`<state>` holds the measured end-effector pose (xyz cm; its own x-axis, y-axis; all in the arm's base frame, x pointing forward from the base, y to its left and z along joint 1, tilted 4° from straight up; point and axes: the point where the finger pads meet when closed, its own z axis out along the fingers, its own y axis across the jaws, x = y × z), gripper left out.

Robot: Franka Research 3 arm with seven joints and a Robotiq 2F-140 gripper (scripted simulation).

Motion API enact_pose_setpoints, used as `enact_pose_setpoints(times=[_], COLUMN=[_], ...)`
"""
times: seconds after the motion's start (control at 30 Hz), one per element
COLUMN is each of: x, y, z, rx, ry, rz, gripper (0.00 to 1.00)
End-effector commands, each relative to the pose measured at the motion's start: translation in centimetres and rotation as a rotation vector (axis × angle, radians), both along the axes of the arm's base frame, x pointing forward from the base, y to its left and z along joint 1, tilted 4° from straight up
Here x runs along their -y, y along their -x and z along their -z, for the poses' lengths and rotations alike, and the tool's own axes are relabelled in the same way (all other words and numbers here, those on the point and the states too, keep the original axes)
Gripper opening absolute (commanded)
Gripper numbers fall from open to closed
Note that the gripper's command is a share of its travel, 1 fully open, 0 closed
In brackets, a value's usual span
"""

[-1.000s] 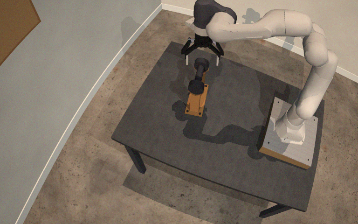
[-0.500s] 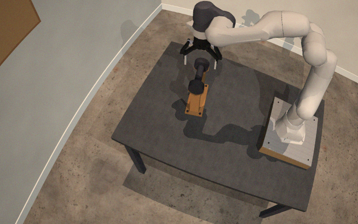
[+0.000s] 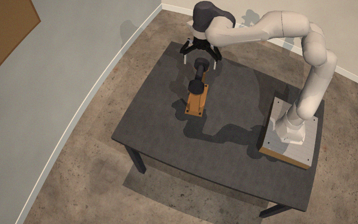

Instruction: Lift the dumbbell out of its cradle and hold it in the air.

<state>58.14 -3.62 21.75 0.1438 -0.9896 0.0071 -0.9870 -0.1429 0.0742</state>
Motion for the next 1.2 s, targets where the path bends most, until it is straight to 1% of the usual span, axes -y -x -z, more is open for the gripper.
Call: enact_pose_setpoints(times=[0.0,0.1,0.13,0.17,0.23,0.27,0.33,0.37,0.4,0.43,1.17], x=[0.1,0.1,0.1,0.2,0.2,0.2,0.3,0.3,0.3,0.3,0.3], y=[-0.1,-0.1,0.0,0.1,0.1,0.2,0.5,0.5,0.6,0.7,0.7], z=[0.0,0.1,0.7,1.8,1.8,3.5,7.6,7.6,9.0,9.7,9.8], rx=[0.003,0.003,0.003,0.003,0.003,0.003,0.003,0.003,0.003,0.003,0.003], ry=[0.004,0.004,0.004,0.004,0.004,0.004,0.004,0.004,0.004,0.004,0.004], rz=[0.012,0.012,0.012,0.012,0.012,0.012,0.012,0.012,0.012,0.012,0.012], gripper=[1.00,1.00,1.00,1.00,1.00,1.00,1.00,1.00,1.00,1.00,1.00])
